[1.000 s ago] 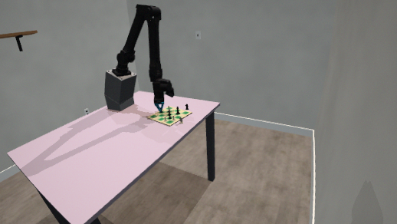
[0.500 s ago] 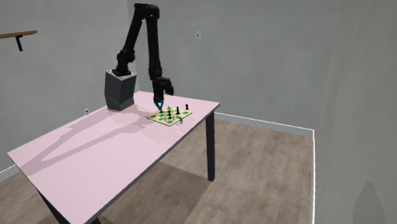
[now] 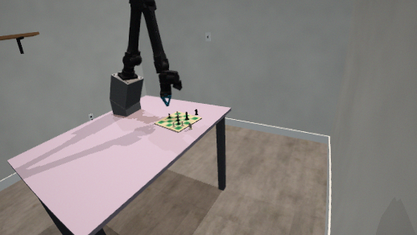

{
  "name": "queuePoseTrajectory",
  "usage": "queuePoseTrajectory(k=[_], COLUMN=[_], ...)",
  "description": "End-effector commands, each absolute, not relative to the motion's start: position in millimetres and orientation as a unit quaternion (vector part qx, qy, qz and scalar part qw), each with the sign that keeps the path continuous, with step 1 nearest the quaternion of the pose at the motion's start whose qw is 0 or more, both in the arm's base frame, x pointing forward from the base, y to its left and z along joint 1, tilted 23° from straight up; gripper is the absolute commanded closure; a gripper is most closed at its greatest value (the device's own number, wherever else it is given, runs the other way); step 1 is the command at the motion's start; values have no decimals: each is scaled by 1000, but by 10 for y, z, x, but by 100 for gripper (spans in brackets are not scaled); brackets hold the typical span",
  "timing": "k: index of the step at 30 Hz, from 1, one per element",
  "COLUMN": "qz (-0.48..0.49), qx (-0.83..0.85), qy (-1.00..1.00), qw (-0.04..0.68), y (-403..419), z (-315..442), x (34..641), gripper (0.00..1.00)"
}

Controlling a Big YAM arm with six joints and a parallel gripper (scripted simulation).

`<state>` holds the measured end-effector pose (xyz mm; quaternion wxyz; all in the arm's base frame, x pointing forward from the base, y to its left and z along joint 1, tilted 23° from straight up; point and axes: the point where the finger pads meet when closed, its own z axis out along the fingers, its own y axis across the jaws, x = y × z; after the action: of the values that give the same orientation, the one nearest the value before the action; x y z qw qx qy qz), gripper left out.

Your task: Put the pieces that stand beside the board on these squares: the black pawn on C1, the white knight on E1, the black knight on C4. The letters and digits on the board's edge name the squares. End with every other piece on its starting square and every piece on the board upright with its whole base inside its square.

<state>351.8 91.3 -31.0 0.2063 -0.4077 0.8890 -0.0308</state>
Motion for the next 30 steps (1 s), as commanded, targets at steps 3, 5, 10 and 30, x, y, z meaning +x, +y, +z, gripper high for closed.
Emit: queuePoseTrajectory(k=[3,5,10,30], qz=[-32,-32,-28,-29], qx=[-407,-407,-409,-399], qy=[889,889,892,894], qw=[207,207,191,201], y=[859,859,849,871], z=[-153,-147,-255,-182], x=[3469,3466,3417,3547], gripper=[66,66,0,0])
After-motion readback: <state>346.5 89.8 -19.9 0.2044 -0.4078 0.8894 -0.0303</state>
